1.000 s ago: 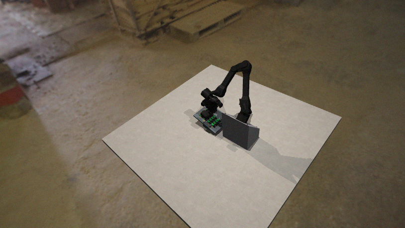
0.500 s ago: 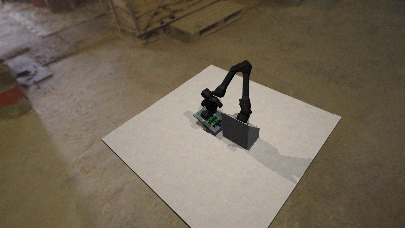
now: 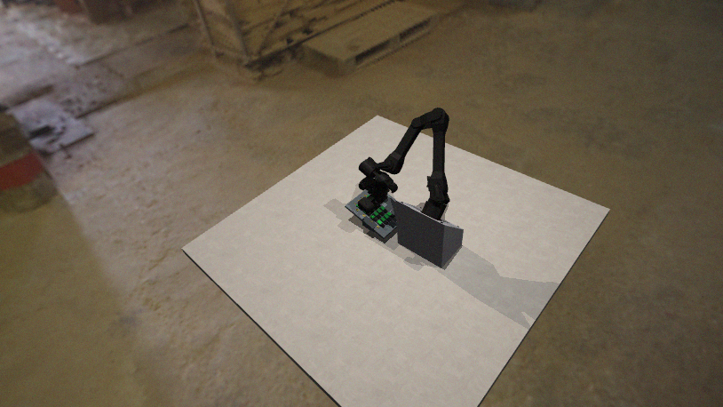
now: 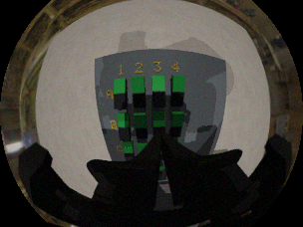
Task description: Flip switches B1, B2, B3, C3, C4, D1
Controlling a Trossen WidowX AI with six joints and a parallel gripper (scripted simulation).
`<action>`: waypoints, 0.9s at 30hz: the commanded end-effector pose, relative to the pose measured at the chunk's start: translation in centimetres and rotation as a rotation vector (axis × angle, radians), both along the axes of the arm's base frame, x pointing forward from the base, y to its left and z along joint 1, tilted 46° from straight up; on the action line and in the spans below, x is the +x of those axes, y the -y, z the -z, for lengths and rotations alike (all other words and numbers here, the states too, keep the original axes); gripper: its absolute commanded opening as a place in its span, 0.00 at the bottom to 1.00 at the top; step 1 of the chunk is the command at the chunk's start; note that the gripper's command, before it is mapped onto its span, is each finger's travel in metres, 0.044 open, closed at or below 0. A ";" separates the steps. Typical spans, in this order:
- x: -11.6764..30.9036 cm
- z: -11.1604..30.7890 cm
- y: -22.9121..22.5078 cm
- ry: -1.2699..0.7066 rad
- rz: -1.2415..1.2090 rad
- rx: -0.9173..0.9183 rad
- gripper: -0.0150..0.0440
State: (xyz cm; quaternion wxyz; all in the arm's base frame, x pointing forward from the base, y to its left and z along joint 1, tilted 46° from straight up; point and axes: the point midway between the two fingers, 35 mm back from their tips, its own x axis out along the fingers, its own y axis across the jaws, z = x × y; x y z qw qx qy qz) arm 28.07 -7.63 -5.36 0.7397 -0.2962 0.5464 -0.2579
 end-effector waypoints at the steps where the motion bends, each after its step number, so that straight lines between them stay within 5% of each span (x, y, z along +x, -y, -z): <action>1: 0.0 0.1 0.0 -0.005 -0.005 0.002 0.25; 27: 0.0 -0.1 -0.3 -0.003 0.002 0.003 0.25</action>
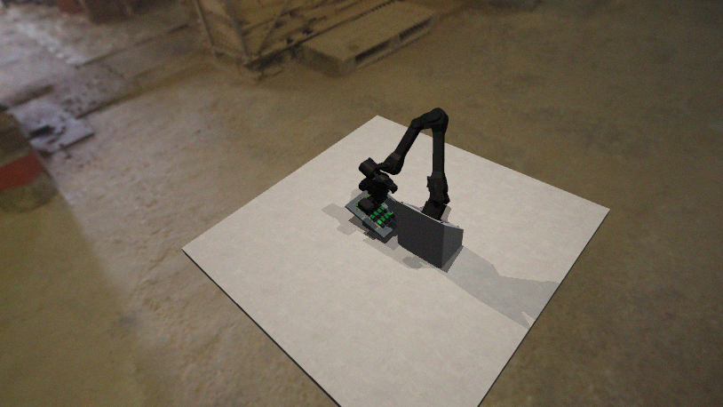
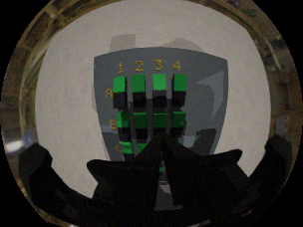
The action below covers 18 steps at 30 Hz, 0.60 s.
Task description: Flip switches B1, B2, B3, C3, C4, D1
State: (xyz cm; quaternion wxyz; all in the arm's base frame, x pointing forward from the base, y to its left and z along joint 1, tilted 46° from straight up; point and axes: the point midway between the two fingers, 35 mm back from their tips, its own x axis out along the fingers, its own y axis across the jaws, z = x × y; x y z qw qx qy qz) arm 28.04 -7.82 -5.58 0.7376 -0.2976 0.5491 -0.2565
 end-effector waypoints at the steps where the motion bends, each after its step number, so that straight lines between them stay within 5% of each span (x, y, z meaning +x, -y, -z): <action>1: -0.1 -0.8 -1.1 0.002 0.004 0.007 0.25; 6: -1.3 -4.1 -4.5 -0.014 0.014 0.007 0.25; 18: -3.4 -3.6 -4.2 -0.017 0.016 0.007 0.25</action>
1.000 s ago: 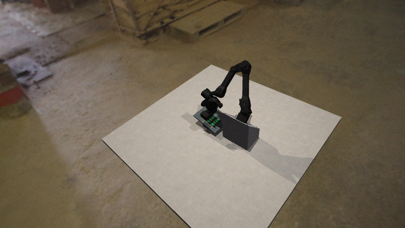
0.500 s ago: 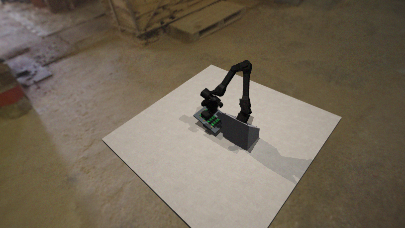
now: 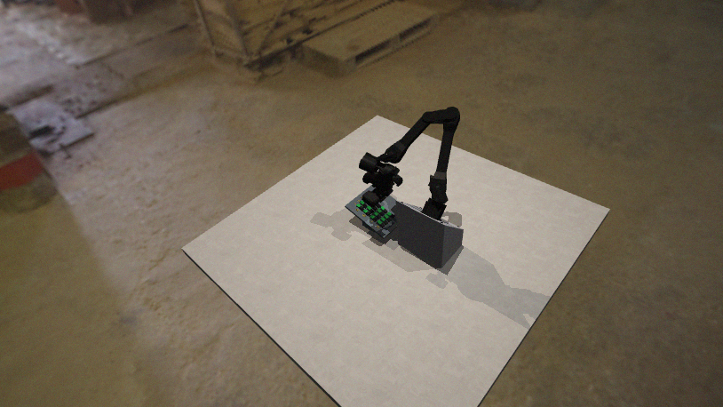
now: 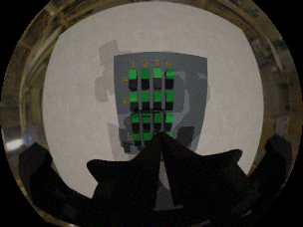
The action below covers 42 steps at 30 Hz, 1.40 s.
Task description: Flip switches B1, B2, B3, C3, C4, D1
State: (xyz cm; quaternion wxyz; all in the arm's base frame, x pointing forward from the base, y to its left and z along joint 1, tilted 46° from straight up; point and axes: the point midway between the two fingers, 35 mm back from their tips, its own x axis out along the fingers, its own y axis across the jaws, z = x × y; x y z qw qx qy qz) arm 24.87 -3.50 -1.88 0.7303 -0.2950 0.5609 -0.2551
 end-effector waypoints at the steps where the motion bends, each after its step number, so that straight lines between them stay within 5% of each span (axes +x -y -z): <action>1: 0.0 0.5 0.5 0.005 0.007 0.000 0.25; 42: 1.2 3.8 4.2 -0.009 0.022 -0.002 0.25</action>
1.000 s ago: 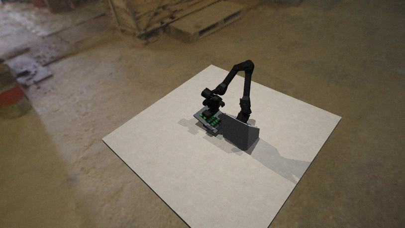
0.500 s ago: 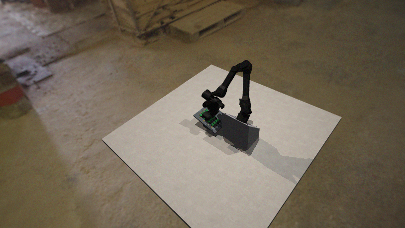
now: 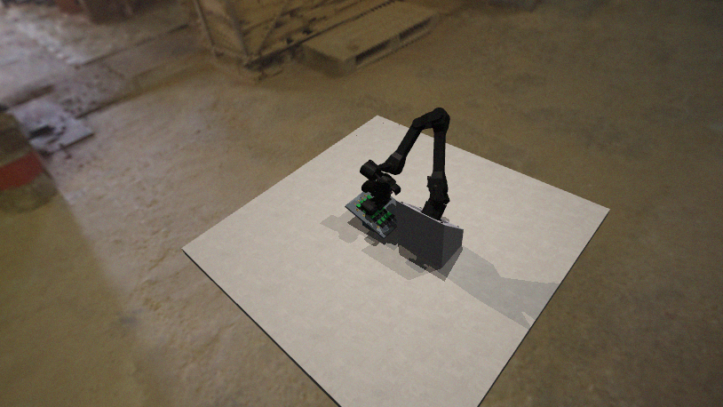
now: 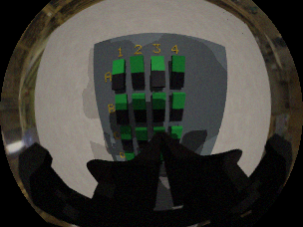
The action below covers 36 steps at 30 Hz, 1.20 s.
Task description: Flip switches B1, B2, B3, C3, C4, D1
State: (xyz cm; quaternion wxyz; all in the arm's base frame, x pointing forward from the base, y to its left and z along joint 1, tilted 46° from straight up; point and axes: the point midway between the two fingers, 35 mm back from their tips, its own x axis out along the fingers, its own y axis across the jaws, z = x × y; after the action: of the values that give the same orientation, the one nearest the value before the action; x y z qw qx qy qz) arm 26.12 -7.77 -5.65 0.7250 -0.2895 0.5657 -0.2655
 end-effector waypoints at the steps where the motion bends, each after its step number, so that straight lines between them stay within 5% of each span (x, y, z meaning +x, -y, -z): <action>1: 0.0 0.1 0.0 -0.005 -0.005 0.002 0.25; 36: 0.1 0.4 0.3 -0.005 -0.005 0.002 0.25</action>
State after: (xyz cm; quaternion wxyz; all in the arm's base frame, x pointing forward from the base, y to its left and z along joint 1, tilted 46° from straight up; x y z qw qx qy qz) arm 26.24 -8.08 -5.92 0.7253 -0.2894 0.5654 -0.2656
